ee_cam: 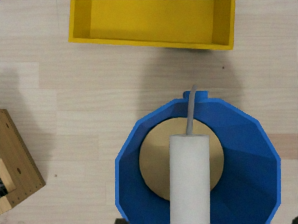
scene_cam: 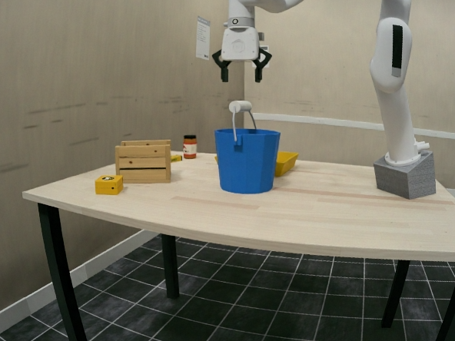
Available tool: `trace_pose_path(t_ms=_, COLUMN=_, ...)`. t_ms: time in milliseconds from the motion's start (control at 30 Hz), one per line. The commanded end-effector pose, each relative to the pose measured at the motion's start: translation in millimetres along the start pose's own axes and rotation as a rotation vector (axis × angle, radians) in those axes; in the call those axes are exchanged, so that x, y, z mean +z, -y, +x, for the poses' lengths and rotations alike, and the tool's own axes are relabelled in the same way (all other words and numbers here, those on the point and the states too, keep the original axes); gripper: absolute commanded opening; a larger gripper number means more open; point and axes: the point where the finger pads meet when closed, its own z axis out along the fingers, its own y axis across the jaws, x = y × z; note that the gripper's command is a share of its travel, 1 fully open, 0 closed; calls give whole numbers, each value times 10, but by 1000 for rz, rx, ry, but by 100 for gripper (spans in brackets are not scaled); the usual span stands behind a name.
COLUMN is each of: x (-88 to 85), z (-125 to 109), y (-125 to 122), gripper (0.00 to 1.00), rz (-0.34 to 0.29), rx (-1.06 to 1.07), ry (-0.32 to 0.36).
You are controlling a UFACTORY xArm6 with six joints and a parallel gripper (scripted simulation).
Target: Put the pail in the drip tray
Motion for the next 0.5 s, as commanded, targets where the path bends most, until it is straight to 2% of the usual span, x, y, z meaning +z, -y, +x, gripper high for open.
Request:
trace_pose_path(t_ms=0, x=25, z=-3, y=11, gripper=100, rz=4, rx=-1, ry=0)
trace_pose_path(t_ms=467, x=259, z=-3, y=12, gripper=100, rz=4, rx=-1, ry=0)
